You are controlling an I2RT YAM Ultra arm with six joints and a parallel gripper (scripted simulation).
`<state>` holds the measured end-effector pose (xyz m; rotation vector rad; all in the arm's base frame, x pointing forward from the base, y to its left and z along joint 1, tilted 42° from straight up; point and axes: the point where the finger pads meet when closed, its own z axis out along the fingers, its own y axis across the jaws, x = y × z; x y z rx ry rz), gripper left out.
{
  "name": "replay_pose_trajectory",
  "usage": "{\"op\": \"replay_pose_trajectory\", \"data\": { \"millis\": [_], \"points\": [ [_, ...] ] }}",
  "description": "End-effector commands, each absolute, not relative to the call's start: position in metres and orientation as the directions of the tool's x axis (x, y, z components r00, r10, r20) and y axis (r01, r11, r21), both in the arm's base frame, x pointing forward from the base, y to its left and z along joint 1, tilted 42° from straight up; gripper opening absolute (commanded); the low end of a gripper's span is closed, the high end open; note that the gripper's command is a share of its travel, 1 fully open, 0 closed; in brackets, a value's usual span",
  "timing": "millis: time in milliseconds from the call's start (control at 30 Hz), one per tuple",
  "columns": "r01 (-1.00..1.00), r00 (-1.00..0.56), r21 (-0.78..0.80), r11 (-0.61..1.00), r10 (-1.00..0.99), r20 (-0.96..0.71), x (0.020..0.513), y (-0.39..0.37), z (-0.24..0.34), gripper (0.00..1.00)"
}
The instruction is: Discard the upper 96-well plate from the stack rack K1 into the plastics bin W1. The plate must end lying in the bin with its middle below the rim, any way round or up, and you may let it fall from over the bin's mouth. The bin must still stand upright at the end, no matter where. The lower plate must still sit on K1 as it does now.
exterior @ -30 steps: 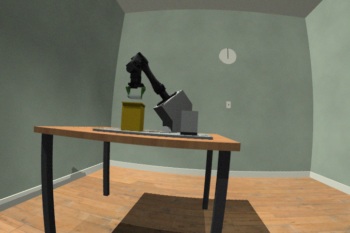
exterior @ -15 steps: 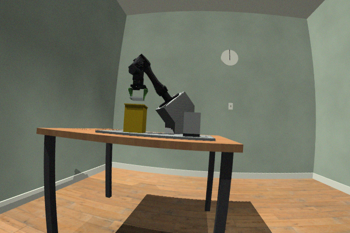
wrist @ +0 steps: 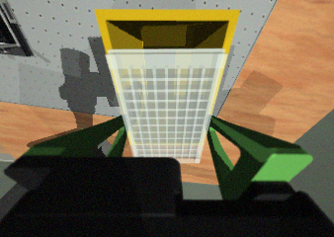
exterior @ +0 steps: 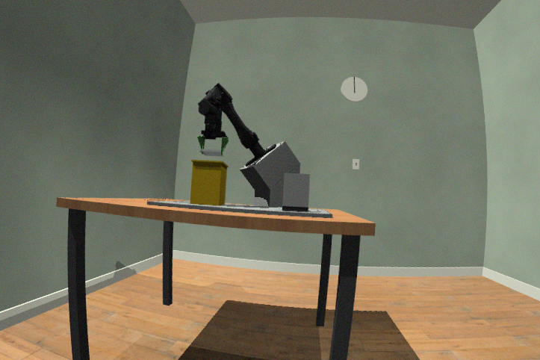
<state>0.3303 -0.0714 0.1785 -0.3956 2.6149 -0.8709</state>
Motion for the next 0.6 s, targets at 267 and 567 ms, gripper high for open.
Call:
{"op": "replay_pose_trajectory", "data": {
  "millis": [267,567],
  "points": [
    [-0.161,-0.898,-0.614,0.773,-0.373,-0.234,0.334,-0.074,0.167,0.00],
    [-0.169,-0.894,-0.613,0.772,-0.382,-0.234,0.340,-0.077,0.157,0.00]
  ]
}}
